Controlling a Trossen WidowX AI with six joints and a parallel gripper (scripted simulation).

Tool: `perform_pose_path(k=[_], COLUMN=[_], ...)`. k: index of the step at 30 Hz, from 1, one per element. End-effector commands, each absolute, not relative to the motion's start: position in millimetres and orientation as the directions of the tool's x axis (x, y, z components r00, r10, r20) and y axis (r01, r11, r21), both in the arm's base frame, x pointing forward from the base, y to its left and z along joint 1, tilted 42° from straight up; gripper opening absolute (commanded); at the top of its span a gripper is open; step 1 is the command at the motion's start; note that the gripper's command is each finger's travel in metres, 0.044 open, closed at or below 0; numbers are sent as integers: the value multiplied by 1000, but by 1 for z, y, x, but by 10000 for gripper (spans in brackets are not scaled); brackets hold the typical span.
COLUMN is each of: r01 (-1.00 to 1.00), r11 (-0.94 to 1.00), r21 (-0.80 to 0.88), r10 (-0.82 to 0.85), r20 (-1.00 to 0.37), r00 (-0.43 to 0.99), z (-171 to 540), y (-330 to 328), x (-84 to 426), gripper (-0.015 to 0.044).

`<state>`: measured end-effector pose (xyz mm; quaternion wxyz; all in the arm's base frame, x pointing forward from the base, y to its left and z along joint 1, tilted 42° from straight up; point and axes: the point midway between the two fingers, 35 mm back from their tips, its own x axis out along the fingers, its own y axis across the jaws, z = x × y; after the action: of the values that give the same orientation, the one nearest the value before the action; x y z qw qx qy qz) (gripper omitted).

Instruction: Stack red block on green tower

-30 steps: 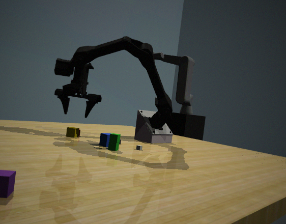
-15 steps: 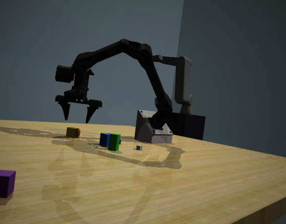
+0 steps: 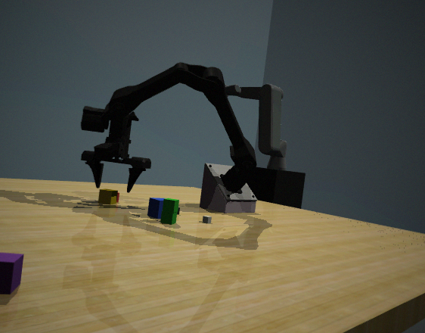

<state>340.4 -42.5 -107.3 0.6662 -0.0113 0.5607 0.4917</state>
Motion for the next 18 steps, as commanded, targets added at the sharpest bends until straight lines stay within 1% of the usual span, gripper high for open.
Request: perform_pose_path(k=[1,18], r01=[-662,-662], r11=[518,517], r21=[542,542], r10=[648,648], r20=[-754,-753], r00=[-111,-111], z=[-112,-125], y=[-37,-26], x=[339,337], gripper=[440,440])
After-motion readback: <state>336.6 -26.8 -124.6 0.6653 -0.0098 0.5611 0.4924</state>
